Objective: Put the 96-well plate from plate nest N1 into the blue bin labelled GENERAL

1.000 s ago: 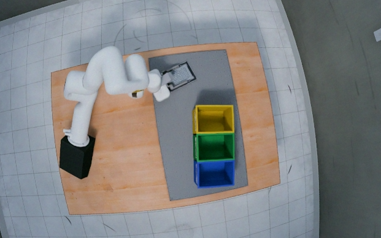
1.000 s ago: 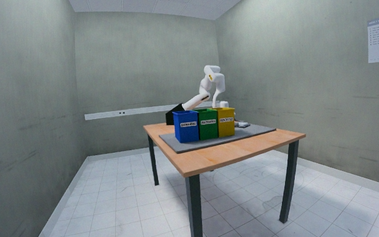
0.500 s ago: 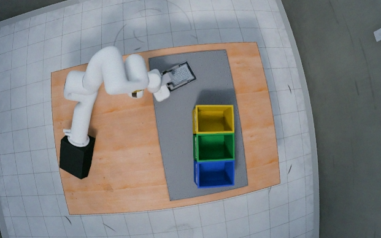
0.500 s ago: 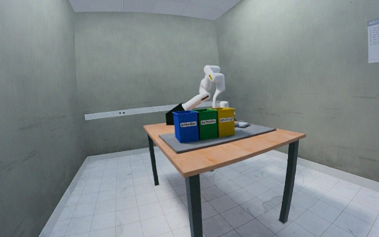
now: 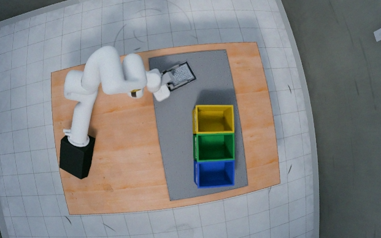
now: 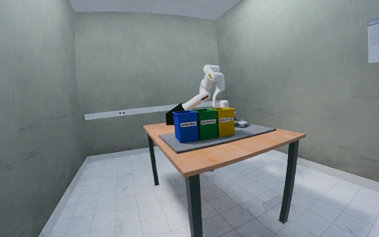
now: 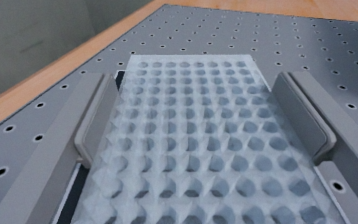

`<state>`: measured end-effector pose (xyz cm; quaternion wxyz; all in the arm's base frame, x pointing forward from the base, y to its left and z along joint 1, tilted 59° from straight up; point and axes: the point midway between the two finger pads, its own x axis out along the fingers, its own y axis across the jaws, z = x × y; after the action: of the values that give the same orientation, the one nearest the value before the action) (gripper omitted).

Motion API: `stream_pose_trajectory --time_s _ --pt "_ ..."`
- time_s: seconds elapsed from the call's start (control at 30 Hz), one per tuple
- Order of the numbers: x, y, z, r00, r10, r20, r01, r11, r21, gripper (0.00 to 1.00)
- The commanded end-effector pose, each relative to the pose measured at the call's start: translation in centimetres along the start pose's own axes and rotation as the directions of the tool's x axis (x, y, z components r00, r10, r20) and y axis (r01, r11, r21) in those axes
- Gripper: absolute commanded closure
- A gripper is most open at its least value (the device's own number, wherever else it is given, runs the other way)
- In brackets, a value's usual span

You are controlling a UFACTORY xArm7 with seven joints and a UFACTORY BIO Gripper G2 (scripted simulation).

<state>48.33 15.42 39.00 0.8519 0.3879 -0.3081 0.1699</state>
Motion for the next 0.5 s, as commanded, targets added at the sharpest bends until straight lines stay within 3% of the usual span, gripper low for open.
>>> stream_pose_trajectory --time_s 0.0,0.47 --pt "0.06 -0.04 0.35 1.000 -0.001 0.002 0.001 1.000 -0.001 1.00" --pt "0.06 -0.04 1.16 1.000 -0.001 0.002 0.001 1.000 -0.001 1.00"
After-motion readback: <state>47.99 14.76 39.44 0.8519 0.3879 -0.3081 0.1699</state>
